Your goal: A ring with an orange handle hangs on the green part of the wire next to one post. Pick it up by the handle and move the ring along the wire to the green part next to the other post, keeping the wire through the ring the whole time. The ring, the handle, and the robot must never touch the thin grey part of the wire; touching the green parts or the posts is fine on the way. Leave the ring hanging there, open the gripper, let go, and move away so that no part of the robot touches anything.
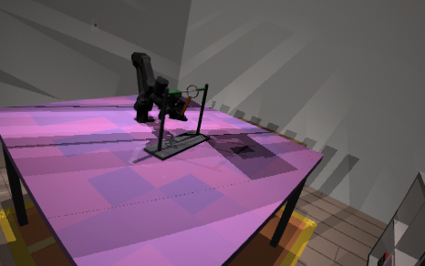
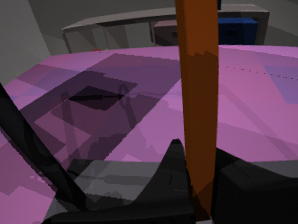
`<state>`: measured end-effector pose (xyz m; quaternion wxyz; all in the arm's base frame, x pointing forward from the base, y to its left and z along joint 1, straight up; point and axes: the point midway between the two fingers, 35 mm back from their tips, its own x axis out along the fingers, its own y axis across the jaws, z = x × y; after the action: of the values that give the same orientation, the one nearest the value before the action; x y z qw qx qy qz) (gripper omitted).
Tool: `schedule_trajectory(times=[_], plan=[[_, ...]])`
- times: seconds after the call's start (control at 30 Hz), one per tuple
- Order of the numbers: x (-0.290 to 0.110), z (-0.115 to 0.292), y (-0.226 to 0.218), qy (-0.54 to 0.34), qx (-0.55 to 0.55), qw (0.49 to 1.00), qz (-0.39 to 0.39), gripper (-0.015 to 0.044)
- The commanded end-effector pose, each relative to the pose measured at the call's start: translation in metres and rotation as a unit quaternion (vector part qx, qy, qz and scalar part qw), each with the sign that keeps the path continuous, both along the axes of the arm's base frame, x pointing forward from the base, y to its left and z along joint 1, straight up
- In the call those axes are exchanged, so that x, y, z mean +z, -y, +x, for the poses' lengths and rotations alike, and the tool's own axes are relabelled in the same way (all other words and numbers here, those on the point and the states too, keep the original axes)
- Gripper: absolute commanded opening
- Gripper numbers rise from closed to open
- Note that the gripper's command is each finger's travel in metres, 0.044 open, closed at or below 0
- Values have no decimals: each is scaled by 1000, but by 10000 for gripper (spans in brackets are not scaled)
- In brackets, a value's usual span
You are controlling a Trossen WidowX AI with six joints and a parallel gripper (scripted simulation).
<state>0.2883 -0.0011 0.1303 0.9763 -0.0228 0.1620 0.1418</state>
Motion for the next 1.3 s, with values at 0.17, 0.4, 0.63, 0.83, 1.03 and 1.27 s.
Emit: schedule_trajectory(times=[0.17, 0.4, 0.63, 0.83, 1.03, 1.27], plan=[[2, -3, -10, 4, -24, 1000, 2, -150], [2, -5, -19, 5, -44, 999, 3, -150], [2, -6, -27, 6, -58, 998, 3, -150], [2, -6, -33, 7, -64, 998, 4, -150], [2, -7, -39, 7, -67, 998, 5, -150], [2, -8, -46, 8, -68, 998, 5, -150]])
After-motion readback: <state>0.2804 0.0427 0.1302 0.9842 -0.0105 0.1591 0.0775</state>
